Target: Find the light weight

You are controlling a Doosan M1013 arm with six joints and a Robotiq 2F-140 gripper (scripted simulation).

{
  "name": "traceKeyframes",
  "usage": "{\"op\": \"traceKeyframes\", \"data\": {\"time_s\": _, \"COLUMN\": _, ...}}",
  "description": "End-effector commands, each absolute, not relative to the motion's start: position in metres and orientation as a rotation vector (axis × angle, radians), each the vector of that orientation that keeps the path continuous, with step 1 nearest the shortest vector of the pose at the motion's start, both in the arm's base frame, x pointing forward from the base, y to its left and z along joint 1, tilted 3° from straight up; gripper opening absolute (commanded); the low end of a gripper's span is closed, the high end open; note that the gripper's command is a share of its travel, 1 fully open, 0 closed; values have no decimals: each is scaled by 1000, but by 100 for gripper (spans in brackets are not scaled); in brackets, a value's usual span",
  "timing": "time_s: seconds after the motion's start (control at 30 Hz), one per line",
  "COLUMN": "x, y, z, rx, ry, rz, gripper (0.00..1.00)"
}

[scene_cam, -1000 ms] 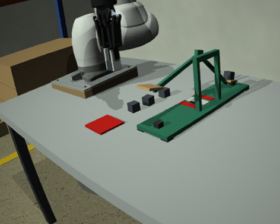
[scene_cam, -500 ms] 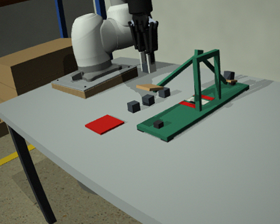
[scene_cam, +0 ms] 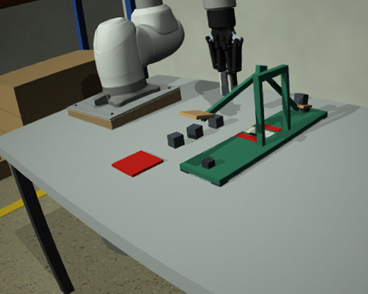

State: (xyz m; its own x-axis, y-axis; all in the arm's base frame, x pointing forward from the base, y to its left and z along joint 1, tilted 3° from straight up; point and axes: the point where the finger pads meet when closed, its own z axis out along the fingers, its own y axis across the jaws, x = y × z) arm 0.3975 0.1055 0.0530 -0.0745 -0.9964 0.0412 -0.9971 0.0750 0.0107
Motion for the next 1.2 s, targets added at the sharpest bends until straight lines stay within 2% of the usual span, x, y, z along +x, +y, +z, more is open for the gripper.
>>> {"op": "traceKeyframes", "data": {"time_s": 0.0, "x": 398, "y": 108, "z": 52, "rx": 2111, "ry": -2274, "rz": 34, "gripper": 24}}
{"op": "traceKeyframes", "data": {"time_s": 0.57, "x": 398, "y": 108, "z": 48, "rx": 2111, "ry": -2274, "rz": 34, "gripper": 24}}
{"op": "traceKeyframes", "data": {"time_s": 1.17, "x": 397, "y": 106, "z": 2, "rx": 2111, "ry": -2274, "rz": 34, "gripper": 24}}
